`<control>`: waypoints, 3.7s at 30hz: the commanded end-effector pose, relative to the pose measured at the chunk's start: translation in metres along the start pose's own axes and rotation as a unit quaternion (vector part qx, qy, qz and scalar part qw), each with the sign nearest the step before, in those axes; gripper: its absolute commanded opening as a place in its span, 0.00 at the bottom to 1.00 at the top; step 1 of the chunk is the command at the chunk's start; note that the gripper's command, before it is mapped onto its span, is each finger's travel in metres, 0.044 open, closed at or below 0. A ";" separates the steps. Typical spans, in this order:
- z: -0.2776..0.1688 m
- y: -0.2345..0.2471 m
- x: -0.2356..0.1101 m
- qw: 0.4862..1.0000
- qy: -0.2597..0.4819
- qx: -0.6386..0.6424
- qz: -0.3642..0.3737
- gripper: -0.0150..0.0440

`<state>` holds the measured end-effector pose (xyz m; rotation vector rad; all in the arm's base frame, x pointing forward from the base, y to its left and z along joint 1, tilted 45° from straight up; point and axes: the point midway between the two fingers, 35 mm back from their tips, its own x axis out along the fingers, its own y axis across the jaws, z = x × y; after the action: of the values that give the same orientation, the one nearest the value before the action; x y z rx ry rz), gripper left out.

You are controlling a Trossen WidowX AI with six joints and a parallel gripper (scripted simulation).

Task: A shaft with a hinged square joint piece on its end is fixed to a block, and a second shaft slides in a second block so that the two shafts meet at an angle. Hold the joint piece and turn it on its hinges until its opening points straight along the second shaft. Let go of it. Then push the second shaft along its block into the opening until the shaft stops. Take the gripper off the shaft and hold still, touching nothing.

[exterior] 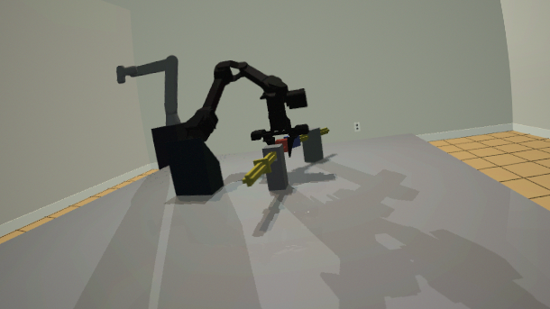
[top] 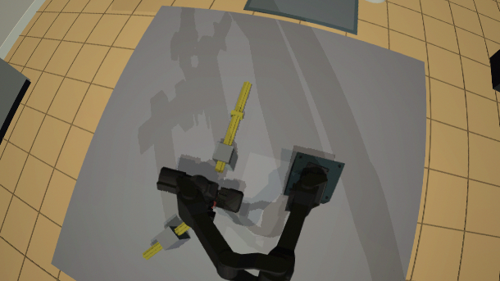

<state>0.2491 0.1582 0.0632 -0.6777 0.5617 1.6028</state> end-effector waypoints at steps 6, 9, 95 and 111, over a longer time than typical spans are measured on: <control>0.000 0.000 0.000 1.000 0.000 -0.001 0.000 0.25; 0.000 0.000 0.000 1.000 0.000 -0.001 0.000 0.25; -0.004 -0.003 -0.150 0.772 0.004 0.636 -0.004 1.00; -0.007 -0.002 -0.160 0.720 -0.002 0.694 0.004 1.00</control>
<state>0.2641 0.0428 0.1737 0.4477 1.4743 0.7832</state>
